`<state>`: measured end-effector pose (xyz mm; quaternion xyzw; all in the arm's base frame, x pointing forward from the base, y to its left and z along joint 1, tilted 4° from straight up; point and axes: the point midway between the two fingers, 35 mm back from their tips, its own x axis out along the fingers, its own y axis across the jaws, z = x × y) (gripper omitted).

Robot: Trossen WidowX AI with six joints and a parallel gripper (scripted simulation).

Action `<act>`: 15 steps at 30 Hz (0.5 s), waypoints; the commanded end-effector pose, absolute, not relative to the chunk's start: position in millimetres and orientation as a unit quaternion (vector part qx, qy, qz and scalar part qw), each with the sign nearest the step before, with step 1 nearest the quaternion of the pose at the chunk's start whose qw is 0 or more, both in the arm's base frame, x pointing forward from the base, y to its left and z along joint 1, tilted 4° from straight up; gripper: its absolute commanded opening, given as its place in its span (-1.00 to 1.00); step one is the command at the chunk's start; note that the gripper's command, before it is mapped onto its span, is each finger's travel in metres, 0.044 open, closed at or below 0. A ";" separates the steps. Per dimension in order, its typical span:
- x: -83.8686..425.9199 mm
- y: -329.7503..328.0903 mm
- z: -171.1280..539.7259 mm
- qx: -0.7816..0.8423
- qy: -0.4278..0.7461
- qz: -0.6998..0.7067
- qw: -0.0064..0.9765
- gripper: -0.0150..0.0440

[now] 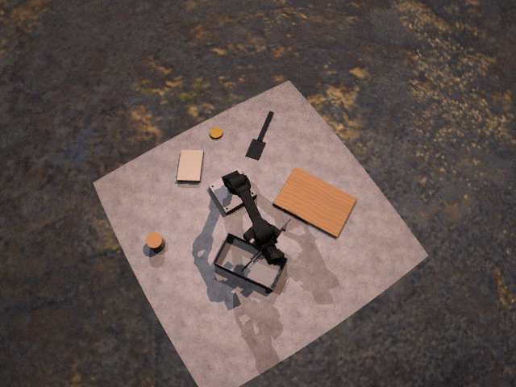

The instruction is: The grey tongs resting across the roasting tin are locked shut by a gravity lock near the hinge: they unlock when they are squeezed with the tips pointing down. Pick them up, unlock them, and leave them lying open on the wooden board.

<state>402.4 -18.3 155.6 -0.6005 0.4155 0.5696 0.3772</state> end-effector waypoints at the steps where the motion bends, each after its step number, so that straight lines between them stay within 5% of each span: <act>1: 406.0 8.0 156.1 -0.585 0.435 0.553 0.404 -1.00; 15: 403.4 94.9 151.2 -0.526 0.501 0.494 0.479 -1.00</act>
